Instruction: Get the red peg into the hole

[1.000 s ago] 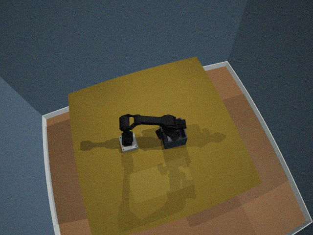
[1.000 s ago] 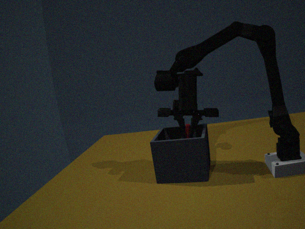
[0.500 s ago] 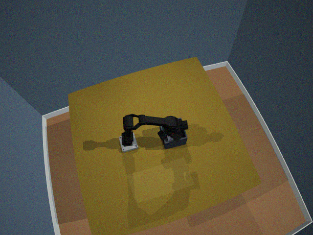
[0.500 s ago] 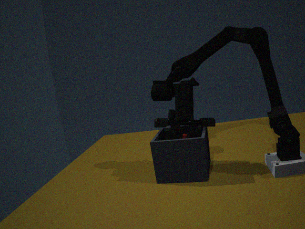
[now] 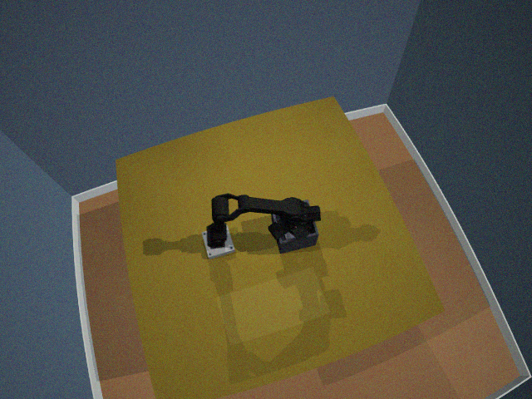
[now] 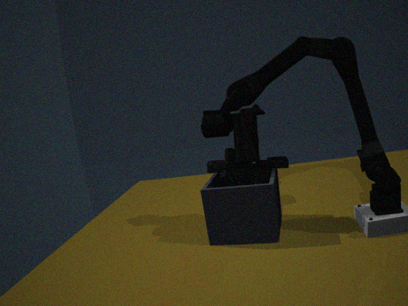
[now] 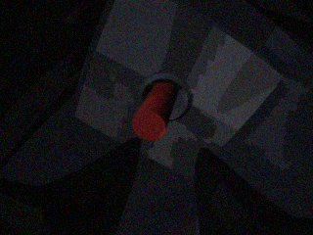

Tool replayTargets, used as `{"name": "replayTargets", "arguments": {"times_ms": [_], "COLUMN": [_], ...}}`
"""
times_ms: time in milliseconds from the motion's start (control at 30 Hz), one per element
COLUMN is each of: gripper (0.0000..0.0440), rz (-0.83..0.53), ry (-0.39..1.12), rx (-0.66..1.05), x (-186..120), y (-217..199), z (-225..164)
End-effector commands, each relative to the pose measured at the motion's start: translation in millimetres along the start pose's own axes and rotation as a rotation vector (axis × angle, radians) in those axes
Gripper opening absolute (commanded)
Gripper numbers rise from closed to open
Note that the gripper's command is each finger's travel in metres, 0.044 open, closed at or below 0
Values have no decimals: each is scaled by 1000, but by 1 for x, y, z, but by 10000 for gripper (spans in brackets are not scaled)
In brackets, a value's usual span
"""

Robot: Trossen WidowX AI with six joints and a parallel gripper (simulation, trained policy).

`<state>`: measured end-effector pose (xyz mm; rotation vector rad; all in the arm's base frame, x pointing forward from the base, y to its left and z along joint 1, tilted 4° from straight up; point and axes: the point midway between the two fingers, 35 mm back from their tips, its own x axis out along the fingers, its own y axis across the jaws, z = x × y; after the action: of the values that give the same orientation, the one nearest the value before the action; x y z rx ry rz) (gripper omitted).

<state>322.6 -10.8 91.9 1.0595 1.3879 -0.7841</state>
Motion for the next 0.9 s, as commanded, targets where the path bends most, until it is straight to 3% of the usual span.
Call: {"name": "replayTargets", "arguments": {"times_ms": [0, 867], "gripper": [142, 162], "rz": [-15, 191], "ry": [34, 156], "rx": [5, -8], "x": [5, -52], "y": [0, 37], "z": [6, 18]}}
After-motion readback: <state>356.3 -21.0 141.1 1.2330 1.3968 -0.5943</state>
